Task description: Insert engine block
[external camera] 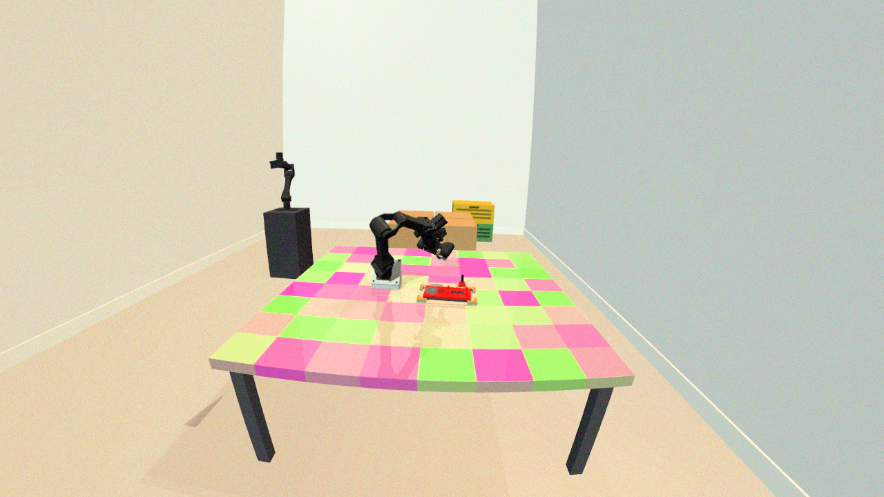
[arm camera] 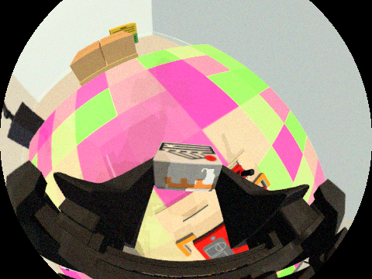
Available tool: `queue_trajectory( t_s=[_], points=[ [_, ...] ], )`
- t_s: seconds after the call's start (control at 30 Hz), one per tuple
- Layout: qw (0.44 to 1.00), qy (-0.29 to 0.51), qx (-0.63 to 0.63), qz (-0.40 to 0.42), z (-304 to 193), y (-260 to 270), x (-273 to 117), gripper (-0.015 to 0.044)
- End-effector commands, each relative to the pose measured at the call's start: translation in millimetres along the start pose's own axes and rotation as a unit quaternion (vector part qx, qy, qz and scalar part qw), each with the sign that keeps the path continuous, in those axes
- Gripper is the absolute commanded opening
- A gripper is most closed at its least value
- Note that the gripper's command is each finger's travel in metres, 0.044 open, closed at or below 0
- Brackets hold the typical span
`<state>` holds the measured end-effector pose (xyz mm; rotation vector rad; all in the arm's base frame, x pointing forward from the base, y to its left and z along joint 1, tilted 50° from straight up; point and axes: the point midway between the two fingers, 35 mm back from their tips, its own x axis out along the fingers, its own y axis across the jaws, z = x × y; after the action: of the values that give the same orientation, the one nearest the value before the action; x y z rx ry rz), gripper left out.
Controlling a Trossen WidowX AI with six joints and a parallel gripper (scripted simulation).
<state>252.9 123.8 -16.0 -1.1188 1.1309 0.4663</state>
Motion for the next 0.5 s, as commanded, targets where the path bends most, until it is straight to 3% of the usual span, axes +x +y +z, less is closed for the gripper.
queue_trajectory(
  t_s=[0.0,0.17,0.47],
  points=[
    [1.0,-0.018,-0.002,0.003,-3,0,2,0.0],
    [0.998,-0.063,-0.003,0.001,-13,0,8,0.0],
    [0.998,-0.067,-0.003,0.001,-26,0,22,0.0]
  ],
)
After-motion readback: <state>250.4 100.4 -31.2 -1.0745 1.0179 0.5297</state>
